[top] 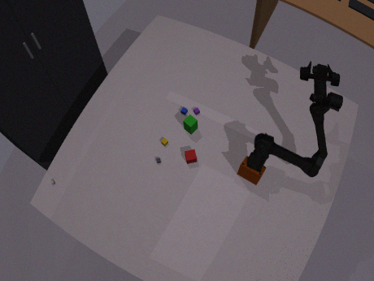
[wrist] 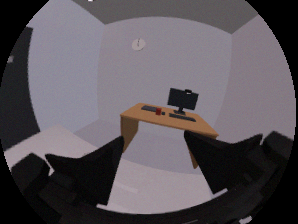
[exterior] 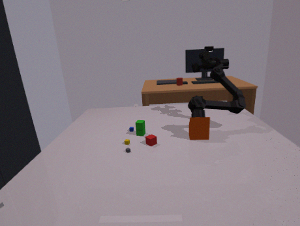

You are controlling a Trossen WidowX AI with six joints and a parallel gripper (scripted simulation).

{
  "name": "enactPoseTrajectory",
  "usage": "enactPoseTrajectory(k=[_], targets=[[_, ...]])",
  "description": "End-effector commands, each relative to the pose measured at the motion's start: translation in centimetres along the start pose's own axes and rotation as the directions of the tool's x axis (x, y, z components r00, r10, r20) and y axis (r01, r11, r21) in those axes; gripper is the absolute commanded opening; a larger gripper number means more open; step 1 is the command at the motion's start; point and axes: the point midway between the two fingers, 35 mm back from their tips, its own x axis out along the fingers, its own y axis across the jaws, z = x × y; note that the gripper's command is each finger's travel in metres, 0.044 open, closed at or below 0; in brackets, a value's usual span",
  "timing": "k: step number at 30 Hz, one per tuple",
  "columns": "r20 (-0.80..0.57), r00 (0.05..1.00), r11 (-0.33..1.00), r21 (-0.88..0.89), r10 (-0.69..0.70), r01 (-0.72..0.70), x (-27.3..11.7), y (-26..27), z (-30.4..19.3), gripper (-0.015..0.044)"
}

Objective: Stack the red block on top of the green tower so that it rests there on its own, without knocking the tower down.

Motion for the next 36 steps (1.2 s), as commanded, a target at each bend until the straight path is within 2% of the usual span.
enactPoseTrajectory(k=[1, 2, 10, 15, 20, 28, 36], targets=[[0.003, 1.0, 1.0, -0.001, 0.002, -0.002, 0.0, 0.2, 0.1, 0.0426], [0.011, 1.0, 1.0, -0.004, 0.009, -0.009, 0.2, 0.6, 0.5, 0.044], [0.075, 0.985, 0.987, 0.025, 0.158, -0.16, 1.6, 7.0, 4.4, 0.044], [0.091, 0.969, 0.97, -0.105, 0.23, -0.22, 1.8, 11.0, 6.1, 0.044], [0.096, 0.943, 0.947, -0.068, 0.32, -0.315, 2.0, 14.5, 7.2, 0.044], [0.114, 0.832, 0.84, -0.056, 0.542, -0.54, 0.7, 23.0, 9.5, 0.044], [0.057, 0.685, 0.684, 0.048, 0.726, -0.728, -2.0, 31.3, 10.5, 0.044]])
